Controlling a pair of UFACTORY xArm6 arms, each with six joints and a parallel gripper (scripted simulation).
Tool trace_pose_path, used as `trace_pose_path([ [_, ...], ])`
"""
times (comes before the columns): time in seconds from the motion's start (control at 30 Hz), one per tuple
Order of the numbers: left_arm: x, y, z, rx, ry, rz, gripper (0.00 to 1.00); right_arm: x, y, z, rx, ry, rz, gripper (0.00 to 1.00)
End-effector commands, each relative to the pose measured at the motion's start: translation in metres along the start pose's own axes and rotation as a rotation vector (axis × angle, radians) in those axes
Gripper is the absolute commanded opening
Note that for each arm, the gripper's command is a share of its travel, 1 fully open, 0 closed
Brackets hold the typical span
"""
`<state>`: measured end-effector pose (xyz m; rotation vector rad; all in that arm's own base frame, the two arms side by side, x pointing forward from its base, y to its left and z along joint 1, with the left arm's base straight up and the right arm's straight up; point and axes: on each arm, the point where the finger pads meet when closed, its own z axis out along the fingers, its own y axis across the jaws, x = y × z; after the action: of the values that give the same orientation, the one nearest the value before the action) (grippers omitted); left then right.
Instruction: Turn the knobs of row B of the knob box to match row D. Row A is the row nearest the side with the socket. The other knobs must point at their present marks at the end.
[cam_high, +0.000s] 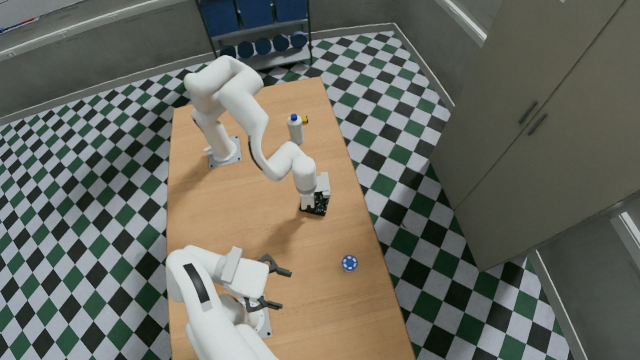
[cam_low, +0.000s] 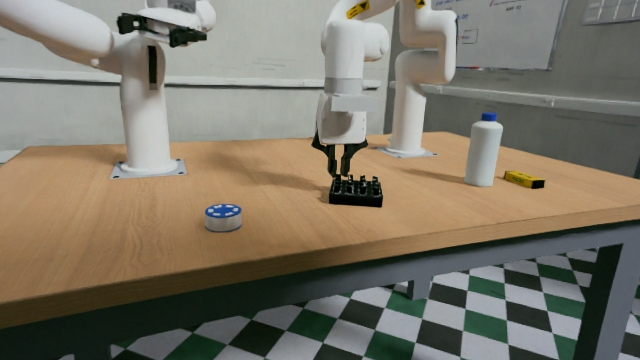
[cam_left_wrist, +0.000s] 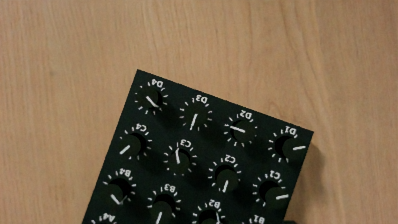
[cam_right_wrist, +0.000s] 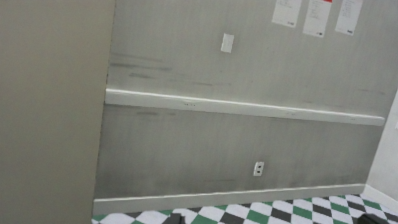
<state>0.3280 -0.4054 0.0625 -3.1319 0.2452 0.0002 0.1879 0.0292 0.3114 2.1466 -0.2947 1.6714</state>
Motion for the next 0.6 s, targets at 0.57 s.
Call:
trace_pose_path([
  [0.57, 0.0012, 0.0011, 0.0028, -0.003, 0.004, 0.000, 0.21, 0.0005, 0.0000, -0.0003, 0.000, -0.001, 0.001, 1.00],
])
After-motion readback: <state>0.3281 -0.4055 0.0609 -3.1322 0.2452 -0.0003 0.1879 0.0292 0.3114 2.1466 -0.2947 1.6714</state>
